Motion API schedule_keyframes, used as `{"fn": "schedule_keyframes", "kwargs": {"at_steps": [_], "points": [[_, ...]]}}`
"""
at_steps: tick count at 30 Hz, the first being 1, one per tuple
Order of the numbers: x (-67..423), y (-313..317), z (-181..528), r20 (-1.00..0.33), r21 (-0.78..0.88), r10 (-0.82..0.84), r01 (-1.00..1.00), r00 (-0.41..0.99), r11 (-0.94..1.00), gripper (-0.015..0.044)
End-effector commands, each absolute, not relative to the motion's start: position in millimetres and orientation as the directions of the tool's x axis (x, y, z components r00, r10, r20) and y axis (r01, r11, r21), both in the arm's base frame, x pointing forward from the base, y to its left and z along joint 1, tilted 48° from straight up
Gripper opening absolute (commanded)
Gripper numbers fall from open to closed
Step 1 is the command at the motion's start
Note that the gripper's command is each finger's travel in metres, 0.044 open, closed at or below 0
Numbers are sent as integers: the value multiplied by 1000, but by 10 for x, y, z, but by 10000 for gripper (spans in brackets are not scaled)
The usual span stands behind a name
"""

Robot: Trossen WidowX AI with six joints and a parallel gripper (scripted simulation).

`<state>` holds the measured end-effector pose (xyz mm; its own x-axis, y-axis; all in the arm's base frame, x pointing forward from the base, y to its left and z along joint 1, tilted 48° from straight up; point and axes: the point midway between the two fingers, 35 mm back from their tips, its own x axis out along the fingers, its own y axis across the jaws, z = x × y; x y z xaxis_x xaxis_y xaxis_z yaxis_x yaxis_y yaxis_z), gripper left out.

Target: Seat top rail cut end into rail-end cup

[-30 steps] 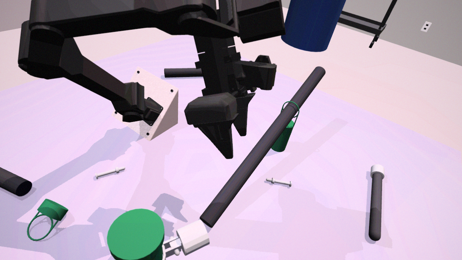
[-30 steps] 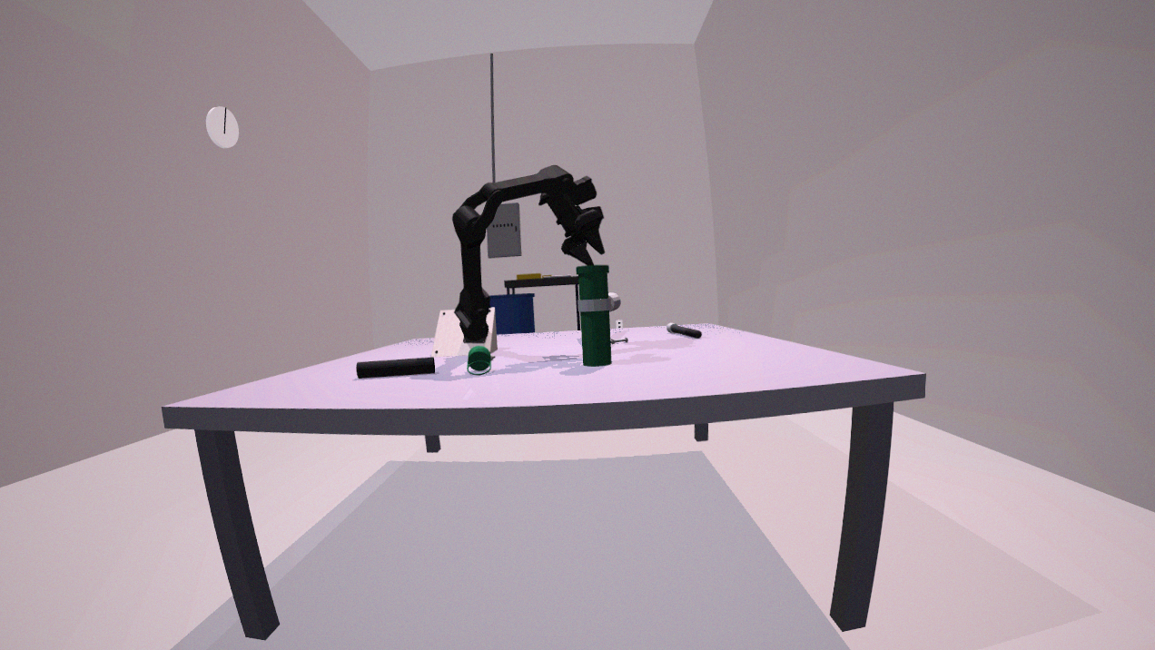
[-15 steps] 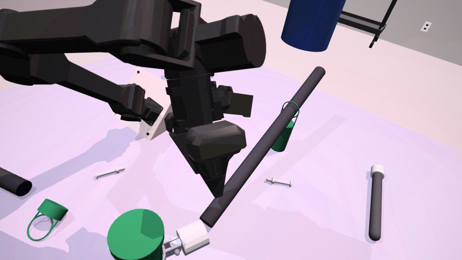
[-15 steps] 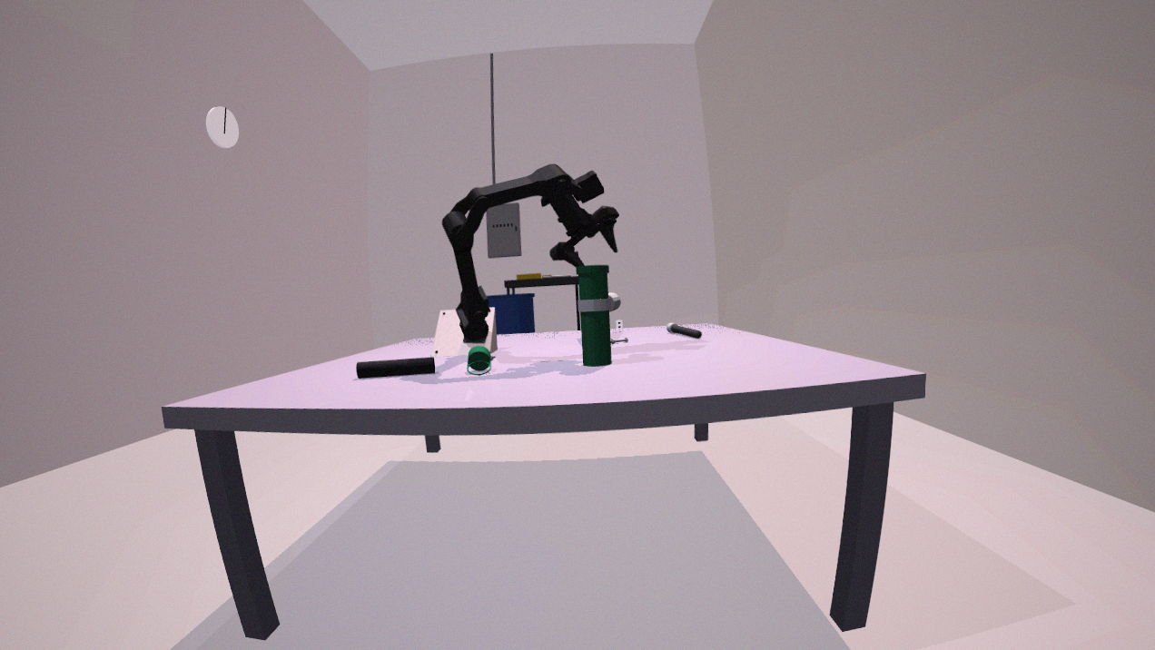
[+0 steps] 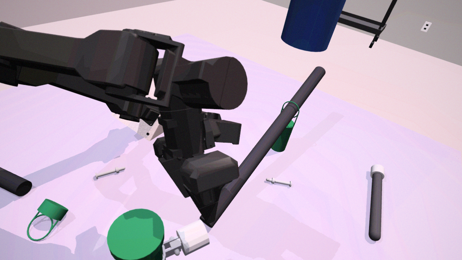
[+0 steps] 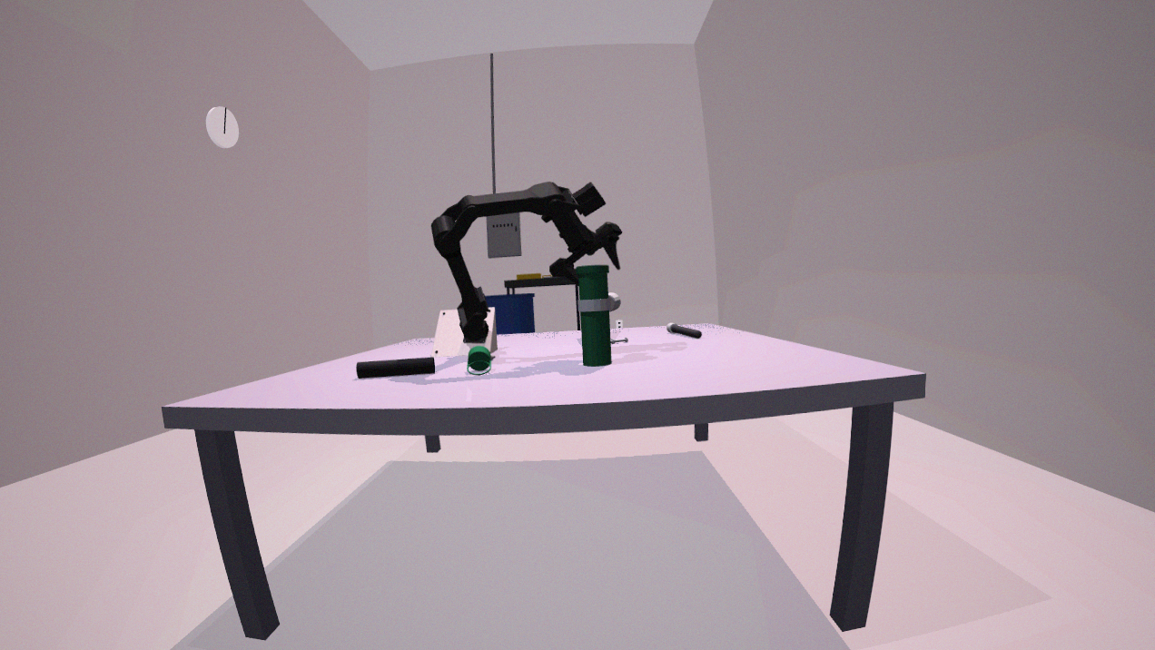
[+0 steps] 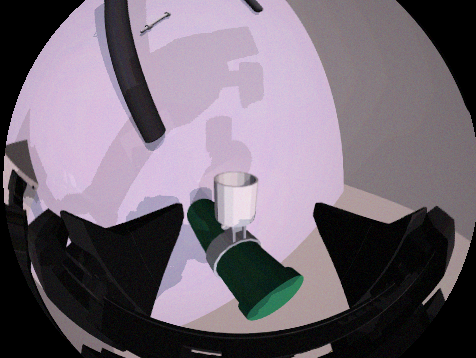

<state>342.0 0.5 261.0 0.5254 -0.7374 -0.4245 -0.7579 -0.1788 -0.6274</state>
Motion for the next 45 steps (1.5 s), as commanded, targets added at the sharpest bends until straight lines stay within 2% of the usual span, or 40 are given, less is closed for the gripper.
{"fn": "schedule_keyframes", "kwargs": {"at_steps": [1, 45], "points": [[3413, -155, 2469, -423, -623, -739, -761, 524, -183, 440], [3751, -635, 2202, -421, -625, -740, -759, 525, -182, 440]]}}
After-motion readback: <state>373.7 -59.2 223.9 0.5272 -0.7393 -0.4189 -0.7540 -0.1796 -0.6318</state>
